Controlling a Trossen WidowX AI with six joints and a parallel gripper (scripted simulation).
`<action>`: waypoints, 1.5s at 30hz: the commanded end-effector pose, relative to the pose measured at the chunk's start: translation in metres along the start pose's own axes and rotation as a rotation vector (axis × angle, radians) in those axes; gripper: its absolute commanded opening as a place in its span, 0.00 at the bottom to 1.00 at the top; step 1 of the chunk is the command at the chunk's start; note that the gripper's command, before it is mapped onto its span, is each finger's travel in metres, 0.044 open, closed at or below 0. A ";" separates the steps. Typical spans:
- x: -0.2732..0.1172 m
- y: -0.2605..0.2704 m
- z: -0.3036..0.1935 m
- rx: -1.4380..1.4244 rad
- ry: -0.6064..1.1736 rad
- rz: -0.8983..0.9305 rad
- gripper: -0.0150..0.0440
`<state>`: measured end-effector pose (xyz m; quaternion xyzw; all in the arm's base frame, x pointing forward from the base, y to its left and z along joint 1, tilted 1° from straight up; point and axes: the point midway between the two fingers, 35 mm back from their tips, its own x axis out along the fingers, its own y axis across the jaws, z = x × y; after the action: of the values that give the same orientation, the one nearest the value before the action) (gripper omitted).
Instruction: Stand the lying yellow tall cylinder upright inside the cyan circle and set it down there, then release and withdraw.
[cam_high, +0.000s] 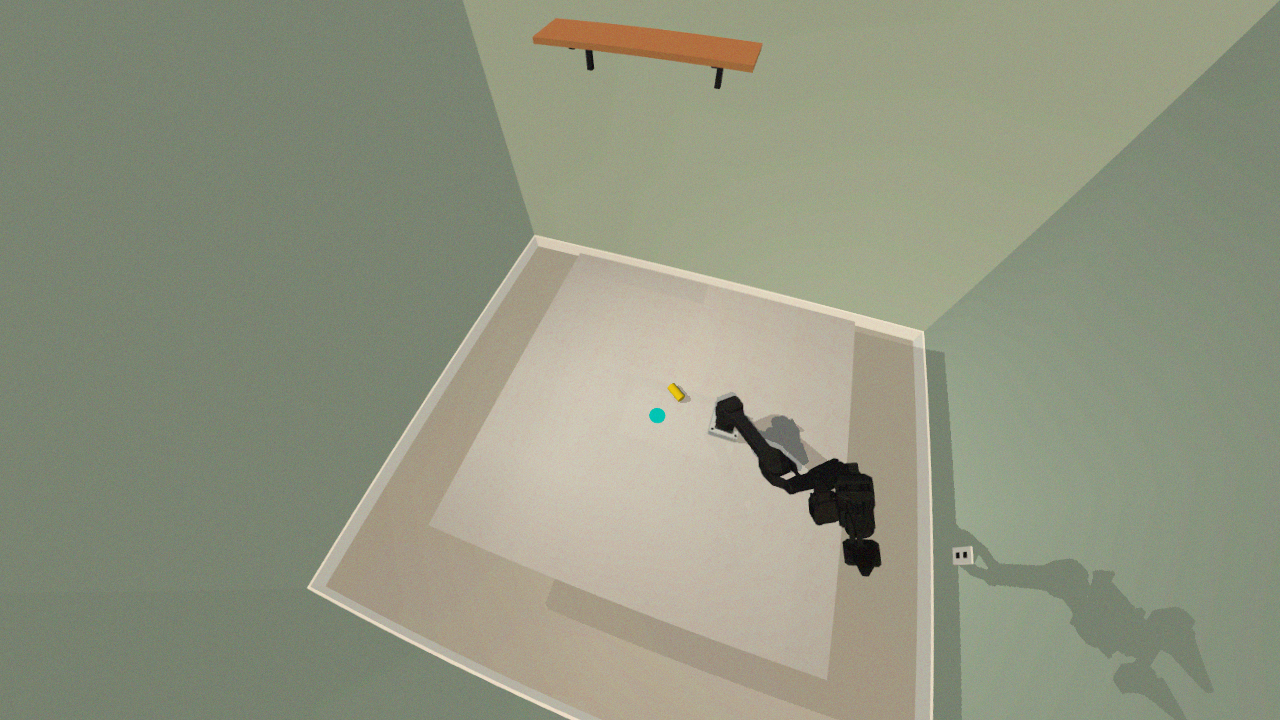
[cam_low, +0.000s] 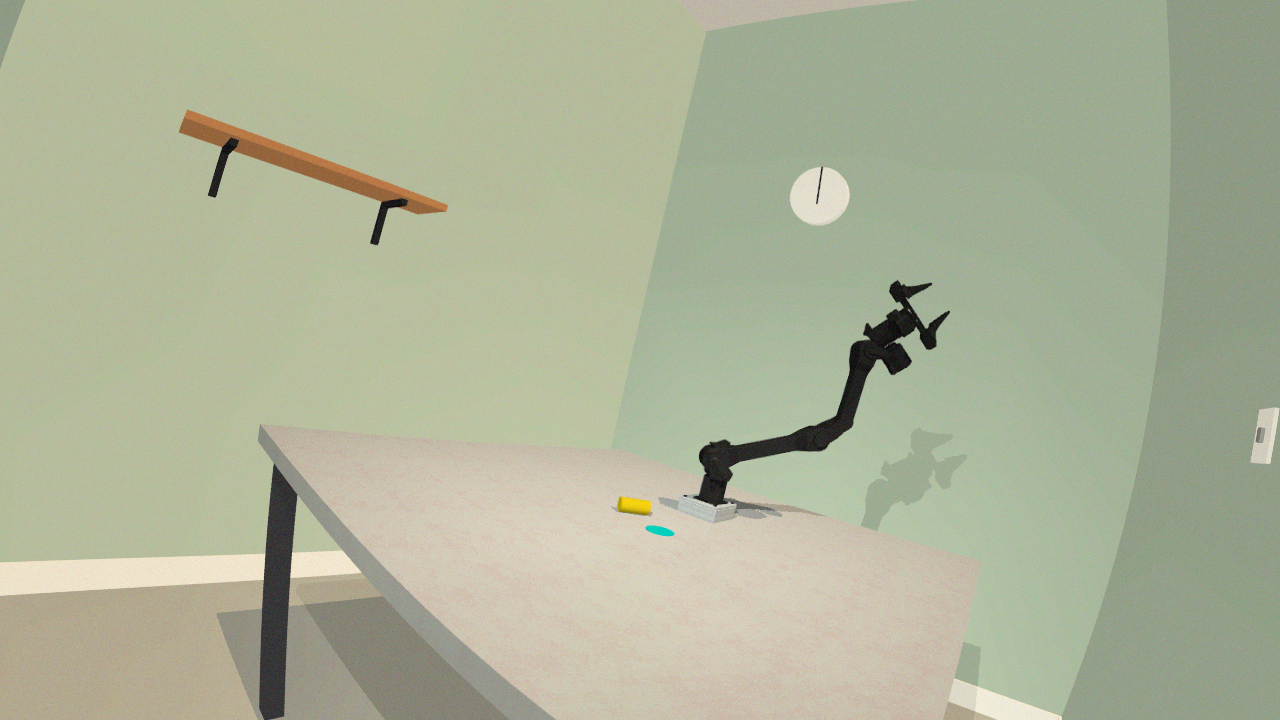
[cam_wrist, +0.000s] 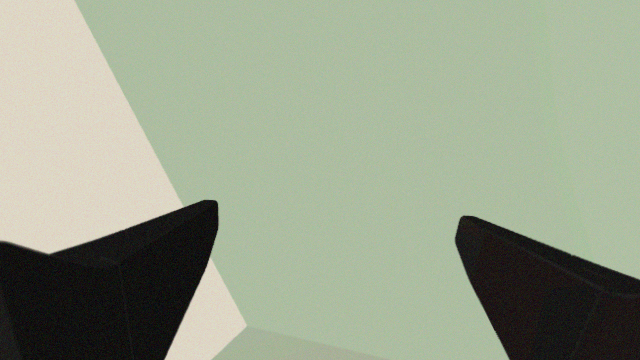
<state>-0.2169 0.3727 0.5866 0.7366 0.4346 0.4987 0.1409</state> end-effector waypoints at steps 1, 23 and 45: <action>0.000 0.002 0.000 0.008 0.002 0.005 0.89; -0.089 0.290 0.036 0.983 0.293 0.615 0.78; -0.261 0.455 0.219 1.784 0.780 1.335 0.78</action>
<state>0.1340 -0.0245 0.6427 0.5079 0.2169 0.2068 -0.8076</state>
